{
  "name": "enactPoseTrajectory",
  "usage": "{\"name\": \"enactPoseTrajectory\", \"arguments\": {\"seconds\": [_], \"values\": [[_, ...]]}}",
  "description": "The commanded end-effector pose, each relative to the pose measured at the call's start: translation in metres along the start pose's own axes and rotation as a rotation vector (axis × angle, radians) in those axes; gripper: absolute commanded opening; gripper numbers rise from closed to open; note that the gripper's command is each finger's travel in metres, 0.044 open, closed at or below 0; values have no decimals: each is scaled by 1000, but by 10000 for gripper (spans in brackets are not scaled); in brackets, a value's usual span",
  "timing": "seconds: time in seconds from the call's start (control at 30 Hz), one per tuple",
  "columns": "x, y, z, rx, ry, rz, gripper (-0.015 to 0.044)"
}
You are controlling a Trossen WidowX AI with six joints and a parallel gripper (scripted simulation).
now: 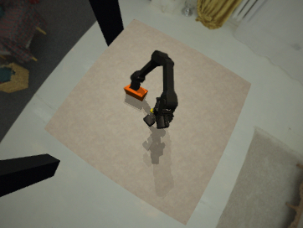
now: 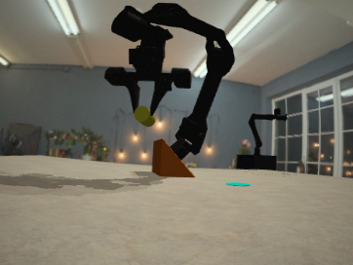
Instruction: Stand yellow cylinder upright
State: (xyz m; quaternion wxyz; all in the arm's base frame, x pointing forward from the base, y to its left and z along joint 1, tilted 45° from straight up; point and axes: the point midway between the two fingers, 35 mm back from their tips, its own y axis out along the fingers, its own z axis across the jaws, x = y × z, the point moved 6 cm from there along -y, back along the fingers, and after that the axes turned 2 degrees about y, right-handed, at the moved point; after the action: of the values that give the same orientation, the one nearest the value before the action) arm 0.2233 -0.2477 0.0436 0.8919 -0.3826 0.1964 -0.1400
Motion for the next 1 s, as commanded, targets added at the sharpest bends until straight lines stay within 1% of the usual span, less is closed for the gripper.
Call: {"name": "enactPoseTrajectory", "arguments": {"seconds": [0.0, 0.97], "values": [[-2, -3, 12, 1, 8, -4, 105], [-21, -12, 94, -3, 38, -25, 105]]}}
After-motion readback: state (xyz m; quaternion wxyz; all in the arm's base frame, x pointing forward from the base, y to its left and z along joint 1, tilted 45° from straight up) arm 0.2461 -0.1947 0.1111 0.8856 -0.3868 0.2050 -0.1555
